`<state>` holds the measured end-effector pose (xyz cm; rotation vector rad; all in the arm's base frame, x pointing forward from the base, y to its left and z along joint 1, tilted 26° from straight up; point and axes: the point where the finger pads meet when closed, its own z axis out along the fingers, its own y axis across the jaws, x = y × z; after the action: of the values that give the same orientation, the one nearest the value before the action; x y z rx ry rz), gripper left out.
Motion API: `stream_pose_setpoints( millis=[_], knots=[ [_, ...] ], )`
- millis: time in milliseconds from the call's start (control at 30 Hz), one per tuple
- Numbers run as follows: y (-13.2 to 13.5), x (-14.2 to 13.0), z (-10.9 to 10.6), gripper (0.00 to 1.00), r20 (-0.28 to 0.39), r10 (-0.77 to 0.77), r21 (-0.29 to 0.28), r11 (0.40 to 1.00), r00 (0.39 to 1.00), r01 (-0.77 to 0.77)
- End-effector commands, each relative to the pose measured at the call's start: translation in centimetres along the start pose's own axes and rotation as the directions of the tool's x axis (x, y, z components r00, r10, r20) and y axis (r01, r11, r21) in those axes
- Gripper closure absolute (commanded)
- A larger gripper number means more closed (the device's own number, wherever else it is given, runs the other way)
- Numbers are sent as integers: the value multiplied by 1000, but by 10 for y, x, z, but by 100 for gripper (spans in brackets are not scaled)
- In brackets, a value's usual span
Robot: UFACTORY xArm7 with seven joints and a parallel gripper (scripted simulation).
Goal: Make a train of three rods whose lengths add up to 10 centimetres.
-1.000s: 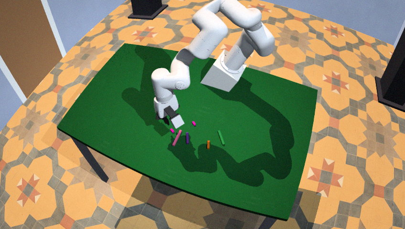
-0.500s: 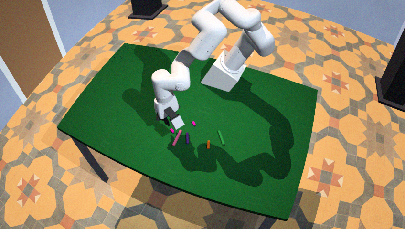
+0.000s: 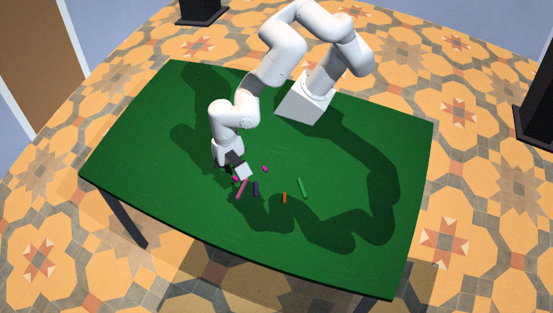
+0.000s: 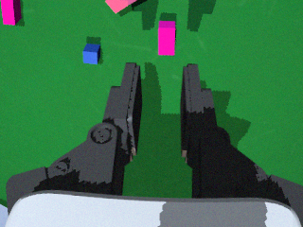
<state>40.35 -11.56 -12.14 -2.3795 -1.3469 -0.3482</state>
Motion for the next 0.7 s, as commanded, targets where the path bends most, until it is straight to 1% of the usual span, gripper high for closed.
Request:
stream_pose_setpoints(
  millis=[0, 667],
  knots=[
    [2, -1, 5, 76, 1, 0, -5, 1000, 1000, 0],
    [2, -1, 24, 76, 1, 0, -5, 1000, 1000, 0]
  ],
)
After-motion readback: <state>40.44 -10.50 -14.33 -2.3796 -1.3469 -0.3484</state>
